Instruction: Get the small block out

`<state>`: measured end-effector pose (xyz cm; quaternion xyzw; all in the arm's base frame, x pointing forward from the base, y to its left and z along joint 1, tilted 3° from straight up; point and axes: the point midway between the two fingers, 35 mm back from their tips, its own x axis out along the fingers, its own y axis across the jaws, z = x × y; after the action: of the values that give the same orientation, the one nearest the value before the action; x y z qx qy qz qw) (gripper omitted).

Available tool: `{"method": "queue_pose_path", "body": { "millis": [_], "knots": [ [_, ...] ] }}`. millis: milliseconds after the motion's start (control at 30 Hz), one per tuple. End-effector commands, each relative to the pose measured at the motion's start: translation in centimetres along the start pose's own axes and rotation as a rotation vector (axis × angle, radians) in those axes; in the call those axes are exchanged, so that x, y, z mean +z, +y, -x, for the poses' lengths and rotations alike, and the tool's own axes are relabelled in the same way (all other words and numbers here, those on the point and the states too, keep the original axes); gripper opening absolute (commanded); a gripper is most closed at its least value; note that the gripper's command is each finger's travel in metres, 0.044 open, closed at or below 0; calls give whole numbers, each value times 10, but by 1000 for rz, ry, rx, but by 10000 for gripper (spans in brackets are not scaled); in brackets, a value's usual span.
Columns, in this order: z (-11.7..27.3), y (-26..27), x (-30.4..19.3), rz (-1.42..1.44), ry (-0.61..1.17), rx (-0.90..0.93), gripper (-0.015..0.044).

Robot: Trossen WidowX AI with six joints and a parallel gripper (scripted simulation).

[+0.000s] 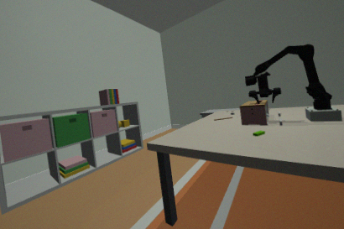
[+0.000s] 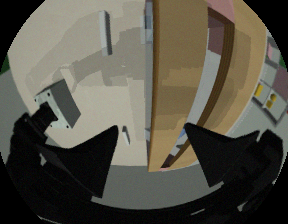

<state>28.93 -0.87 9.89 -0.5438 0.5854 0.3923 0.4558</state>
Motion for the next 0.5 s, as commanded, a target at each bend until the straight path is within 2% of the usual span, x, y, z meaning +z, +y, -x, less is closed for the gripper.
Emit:
{"method": "queue_pose_path", "body": {
  "millis": [0, 467],
  "knots": [
    [-7, 1, 1, 6, 5, 4, 400],
    [-29, 3, 6, 6, 5, 4, 400]
  ]
}}
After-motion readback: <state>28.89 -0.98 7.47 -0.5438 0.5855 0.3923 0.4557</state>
